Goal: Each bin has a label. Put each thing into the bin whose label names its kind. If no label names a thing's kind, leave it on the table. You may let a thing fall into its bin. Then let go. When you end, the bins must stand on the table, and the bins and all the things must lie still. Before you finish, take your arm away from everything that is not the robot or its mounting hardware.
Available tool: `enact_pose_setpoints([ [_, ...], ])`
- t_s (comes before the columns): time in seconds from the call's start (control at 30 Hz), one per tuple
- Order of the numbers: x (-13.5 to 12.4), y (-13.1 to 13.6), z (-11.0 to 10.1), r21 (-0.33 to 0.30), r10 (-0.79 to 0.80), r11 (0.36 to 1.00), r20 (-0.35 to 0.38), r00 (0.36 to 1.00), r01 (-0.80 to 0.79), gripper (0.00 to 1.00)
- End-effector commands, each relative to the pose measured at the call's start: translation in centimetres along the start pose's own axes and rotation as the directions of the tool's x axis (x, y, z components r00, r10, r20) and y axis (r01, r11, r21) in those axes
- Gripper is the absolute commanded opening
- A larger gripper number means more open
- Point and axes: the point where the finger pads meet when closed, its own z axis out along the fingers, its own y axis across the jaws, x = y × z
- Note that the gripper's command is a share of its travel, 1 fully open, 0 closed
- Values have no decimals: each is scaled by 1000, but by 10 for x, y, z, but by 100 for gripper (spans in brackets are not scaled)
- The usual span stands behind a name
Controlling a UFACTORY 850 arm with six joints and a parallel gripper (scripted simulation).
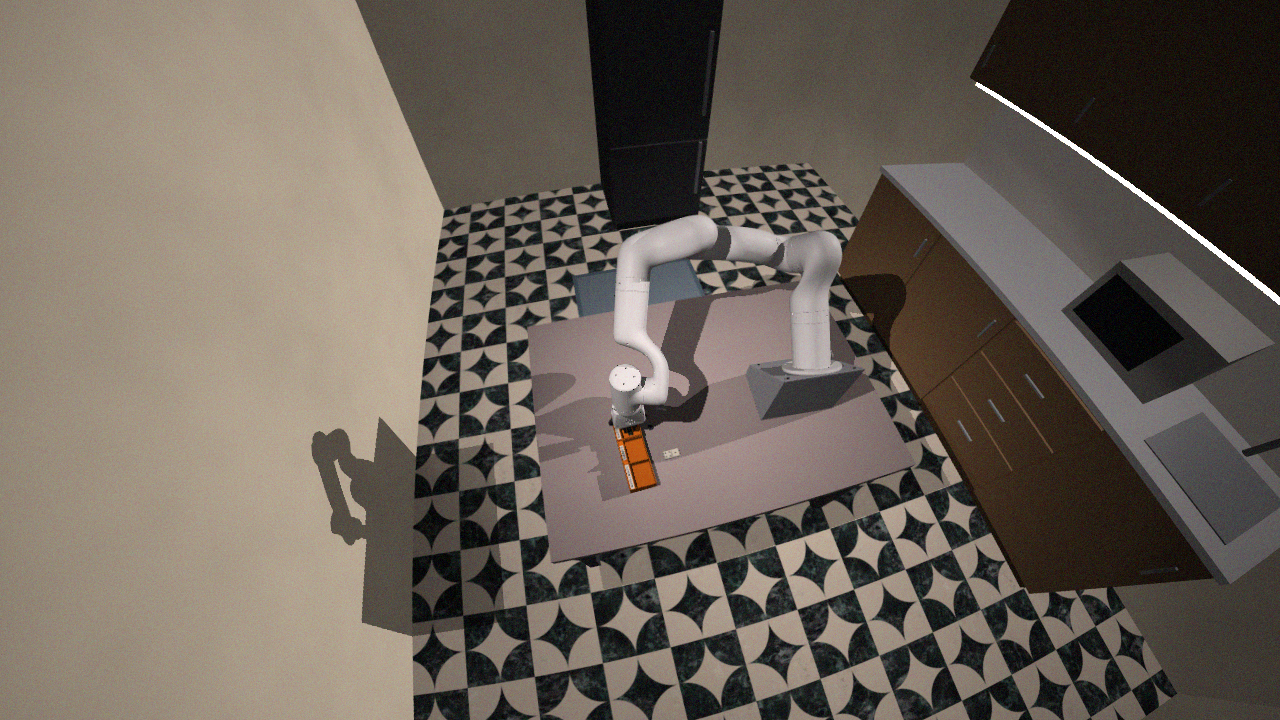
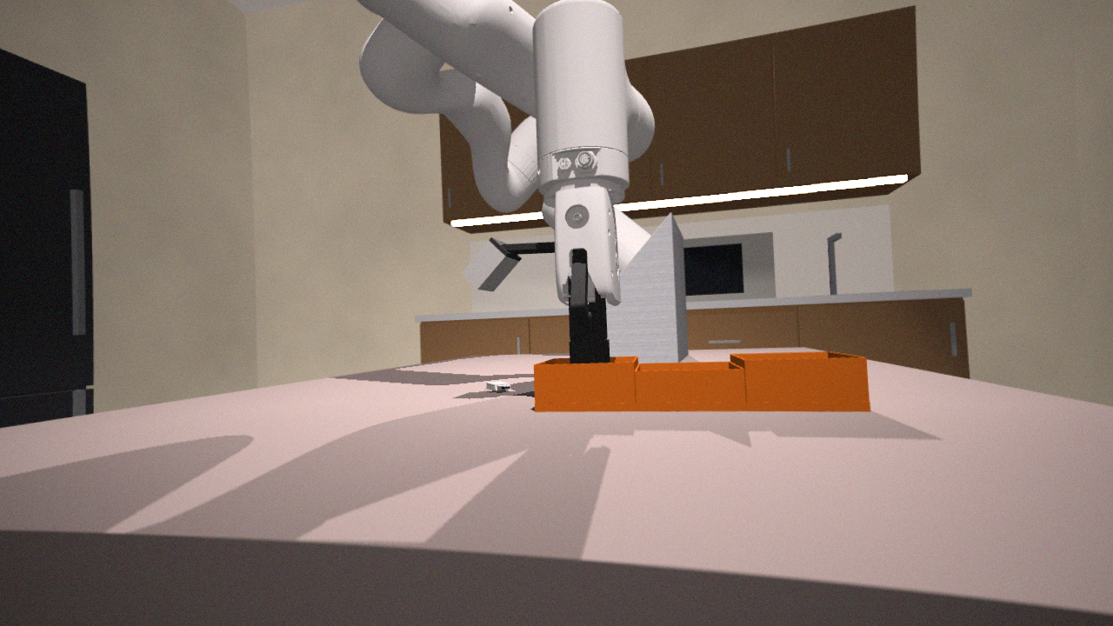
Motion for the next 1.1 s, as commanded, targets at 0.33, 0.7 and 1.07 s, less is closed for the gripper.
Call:
enact_pose_setpoints([
  [0.33, 0, -1, -1, 2, 1, 1000, 0, 1000, -1, 28],
  [0.7, 0, -1, -11, 2, 0, 1000, 0, 1000, 0, 28],
  [1.07, 0, -1, -23, 2, 1, 1000, 0, 1000, -1, 28],
])
